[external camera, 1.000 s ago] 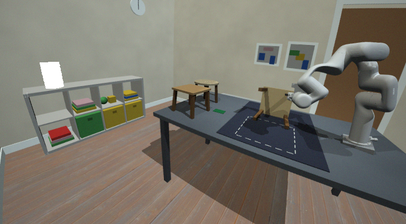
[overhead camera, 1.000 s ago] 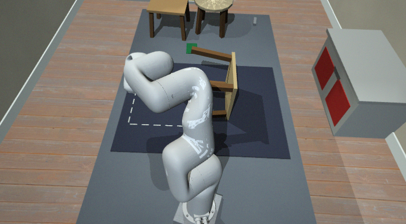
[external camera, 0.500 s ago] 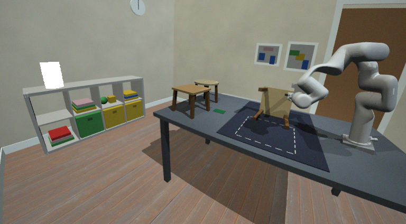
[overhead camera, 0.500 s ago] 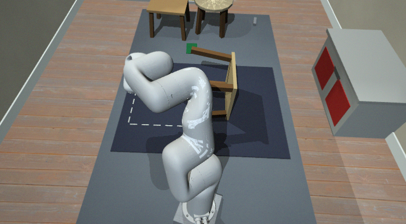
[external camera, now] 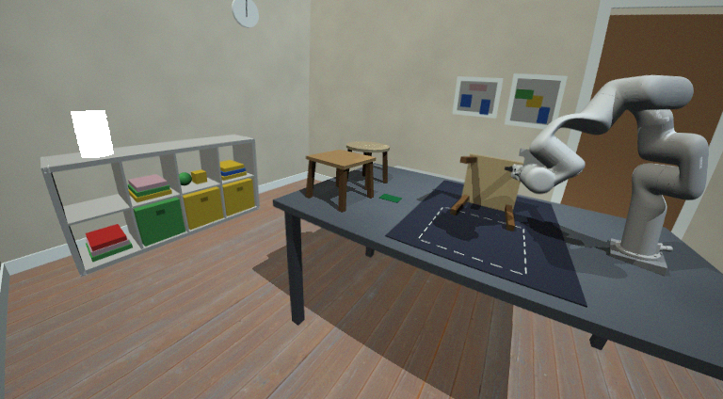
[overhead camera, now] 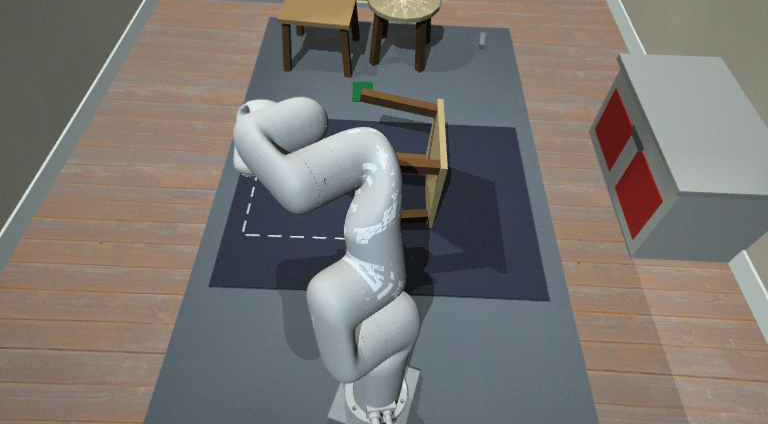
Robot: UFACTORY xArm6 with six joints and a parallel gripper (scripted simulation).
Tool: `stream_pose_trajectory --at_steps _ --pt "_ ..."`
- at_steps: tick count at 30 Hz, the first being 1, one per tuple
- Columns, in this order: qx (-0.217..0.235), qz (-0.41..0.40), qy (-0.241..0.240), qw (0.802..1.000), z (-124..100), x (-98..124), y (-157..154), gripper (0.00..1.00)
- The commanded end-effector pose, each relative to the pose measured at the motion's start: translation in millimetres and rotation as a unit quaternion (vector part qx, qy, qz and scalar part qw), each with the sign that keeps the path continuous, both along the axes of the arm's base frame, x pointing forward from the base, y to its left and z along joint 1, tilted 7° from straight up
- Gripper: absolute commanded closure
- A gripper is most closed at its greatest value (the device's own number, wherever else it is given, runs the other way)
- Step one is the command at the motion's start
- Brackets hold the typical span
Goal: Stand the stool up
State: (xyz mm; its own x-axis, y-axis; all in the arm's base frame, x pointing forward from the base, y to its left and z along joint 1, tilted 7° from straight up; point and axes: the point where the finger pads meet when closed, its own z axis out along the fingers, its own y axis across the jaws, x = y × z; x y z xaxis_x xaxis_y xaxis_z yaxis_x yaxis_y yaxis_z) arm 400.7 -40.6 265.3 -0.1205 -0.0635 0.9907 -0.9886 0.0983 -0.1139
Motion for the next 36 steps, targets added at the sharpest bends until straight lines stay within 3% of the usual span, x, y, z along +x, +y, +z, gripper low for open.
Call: stream_pose_trajectory --at_steps 1,22,30,36 --pt "0.001 0.0 -0.002 1.0 1 0 0 0.44" --pt "0.001 0.0 -0.002 1.0 1 1 2 0.44" --pt "0.001 0.0 -0.002 1.0 3 2 20 0.44" --pt "0.001 0.0 -0.002 1.0 5 5 50 0.44"
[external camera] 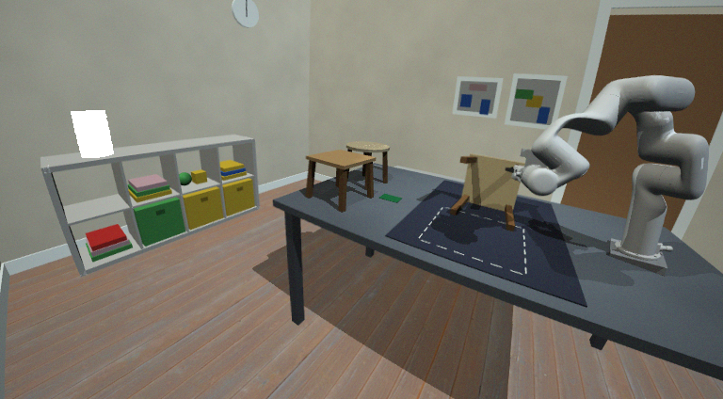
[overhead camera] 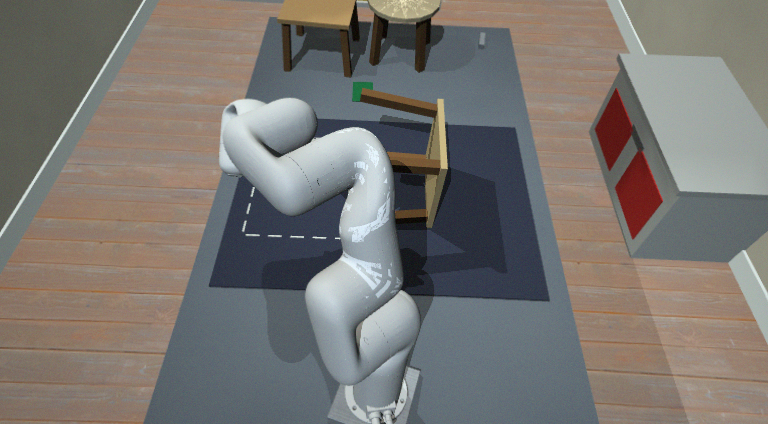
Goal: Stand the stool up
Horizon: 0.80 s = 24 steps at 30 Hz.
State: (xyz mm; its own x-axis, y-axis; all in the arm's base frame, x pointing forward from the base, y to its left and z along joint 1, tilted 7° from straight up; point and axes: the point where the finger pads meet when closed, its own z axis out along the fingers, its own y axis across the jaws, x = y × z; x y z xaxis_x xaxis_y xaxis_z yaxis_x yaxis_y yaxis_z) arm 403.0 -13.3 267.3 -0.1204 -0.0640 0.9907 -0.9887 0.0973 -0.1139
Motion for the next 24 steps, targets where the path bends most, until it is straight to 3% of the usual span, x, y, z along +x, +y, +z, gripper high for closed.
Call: stream_pose_trajectory --at_steps 1,9,24 --pt "0.0 0.0 -0.002 1.0 3 3 28 0.44" --pt "0.0 0.0 -0.002 1.0 5 5 54 0.44" --pt "0.0 0.0 -0.002 1.0 7 6 57 0.44"
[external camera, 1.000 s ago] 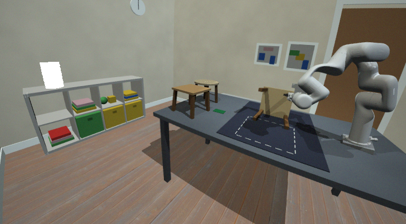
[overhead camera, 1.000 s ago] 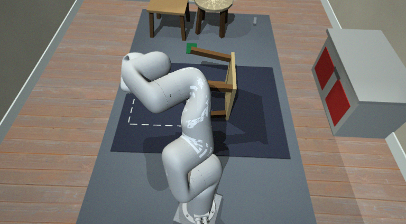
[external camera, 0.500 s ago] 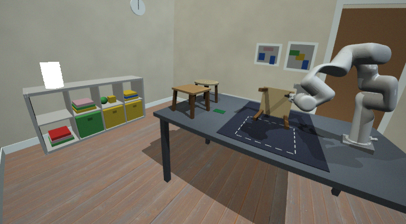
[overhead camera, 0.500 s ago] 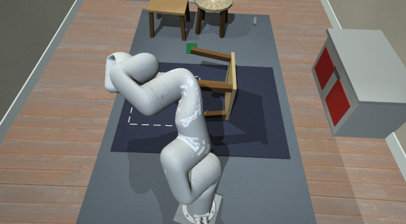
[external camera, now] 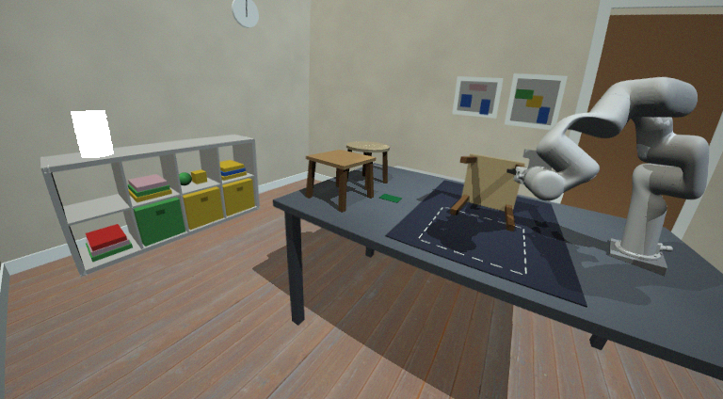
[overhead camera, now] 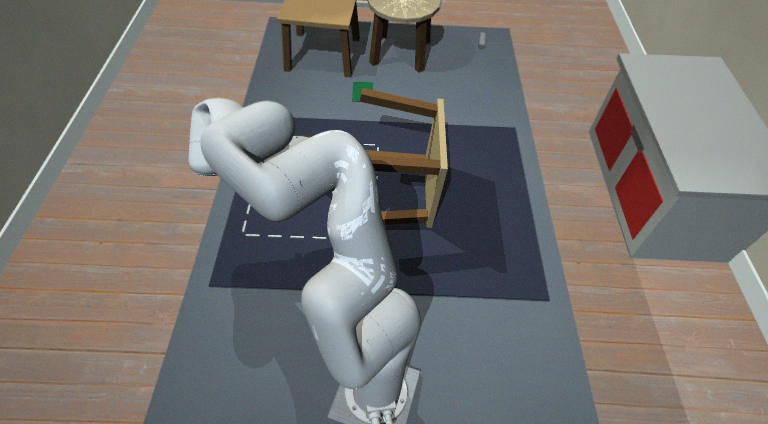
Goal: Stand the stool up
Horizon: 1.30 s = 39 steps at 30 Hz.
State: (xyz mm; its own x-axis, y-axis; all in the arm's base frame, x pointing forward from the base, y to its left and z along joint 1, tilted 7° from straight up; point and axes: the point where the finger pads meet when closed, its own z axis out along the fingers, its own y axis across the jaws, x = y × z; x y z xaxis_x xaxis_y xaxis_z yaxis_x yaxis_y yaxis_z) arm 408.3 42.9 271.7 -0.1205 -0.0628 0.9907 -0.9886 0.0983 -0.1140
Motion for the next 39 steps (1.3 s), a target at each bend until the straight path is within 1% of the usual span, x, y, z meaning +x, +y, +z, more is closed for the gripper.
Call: stream_pose_trajectory --at_steps 1,4,7,19,21,26,32,33,38,39 --pt "0.001 0.0 -0.002 1.0 4 0 1 0.44" --pt "0.001 0.0 -0.002 1.0 6 0 1 0.44" --pt "0.001 0.0 -0.002 1.0 15 -1 1 0.44" --pt "0.001 0.0 -0.002 1.0 68 -7 5 0.44" --pt "0.001 0.0 -0.002 1.0 68 -7 5 0.44" --pt "0.001 0.0 -0.002 1.0 79 -8 5 0.44" --pt "0.001 0.0 -0.002 1.0 81 -8 5 0.44" --pt "0.001 0.0 -0.002 1.0 81 -8 5 0.55" --pt "0.008 -0.004 -0.01 1.0 81 -8 3 0.55" --pt "0.013 -0.007 -0.018 1.0 81 -8 1 0.55"
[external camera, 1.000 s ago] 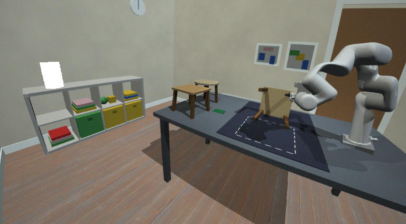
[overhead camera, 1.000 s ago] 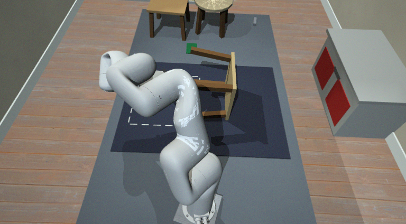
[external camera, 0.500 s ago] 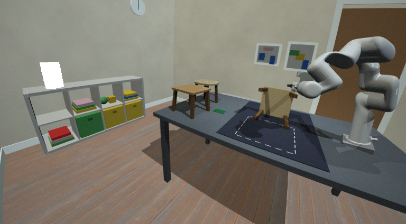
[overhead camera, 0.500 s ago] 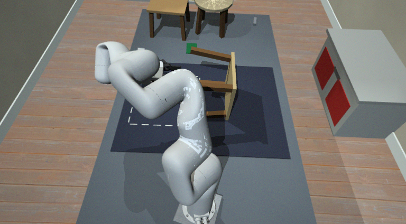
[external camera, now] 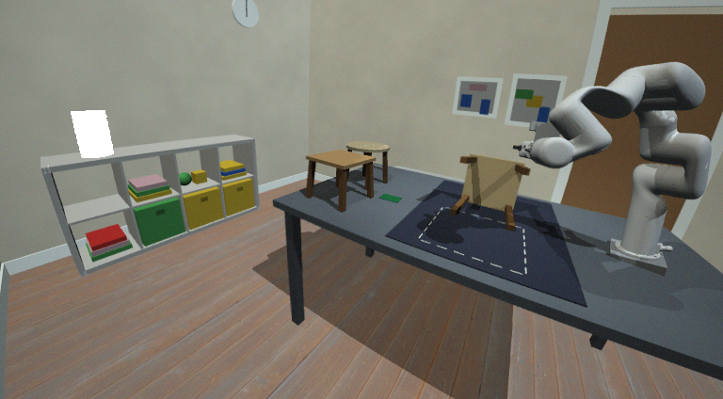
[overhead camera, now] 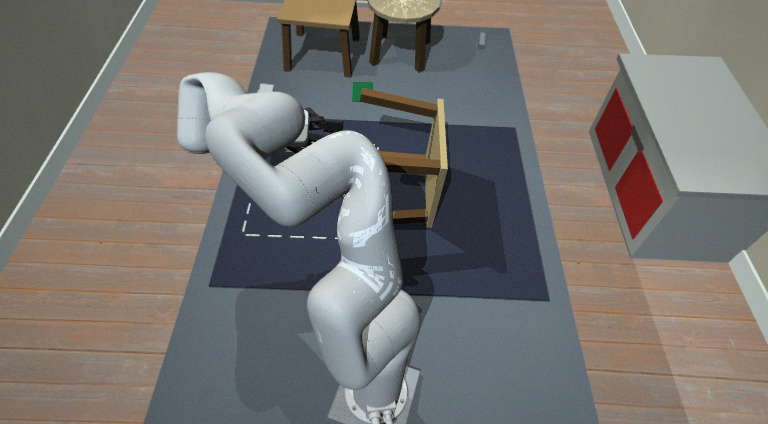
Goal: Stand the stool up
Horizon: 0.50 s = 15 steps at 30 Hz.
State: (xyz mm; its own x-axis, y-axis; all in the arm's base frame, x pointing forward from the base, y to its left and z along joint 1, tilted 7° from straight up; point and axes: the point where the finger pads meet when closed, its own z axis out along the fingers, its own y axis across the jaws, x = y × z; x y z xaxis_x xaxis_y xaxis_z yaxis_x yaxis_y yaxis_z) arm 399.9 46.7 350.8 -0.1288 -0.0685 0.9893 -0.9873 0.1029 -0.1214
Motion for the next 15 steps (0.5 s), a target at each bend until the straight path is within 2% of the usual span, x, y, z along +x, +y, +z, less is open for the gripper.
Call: stream_pose_trajectory --at_steps 1,6,11,14,15 --pt "0.018 -0.011 -0.024 0.999 2 1 -6 0.55" --pt "0.099 -0.059 -0.127 0.985 1 5 -38 0.55" --pt "0.152 -0.095 -0.197 0.964 0 13 -97 0.55" --pt "0.184 -0.121 -0.241 0.945 -3 16 -123 0.55" --pt "0.184 -0.121 -0.241 0.945 -3 16 -123 0.55"
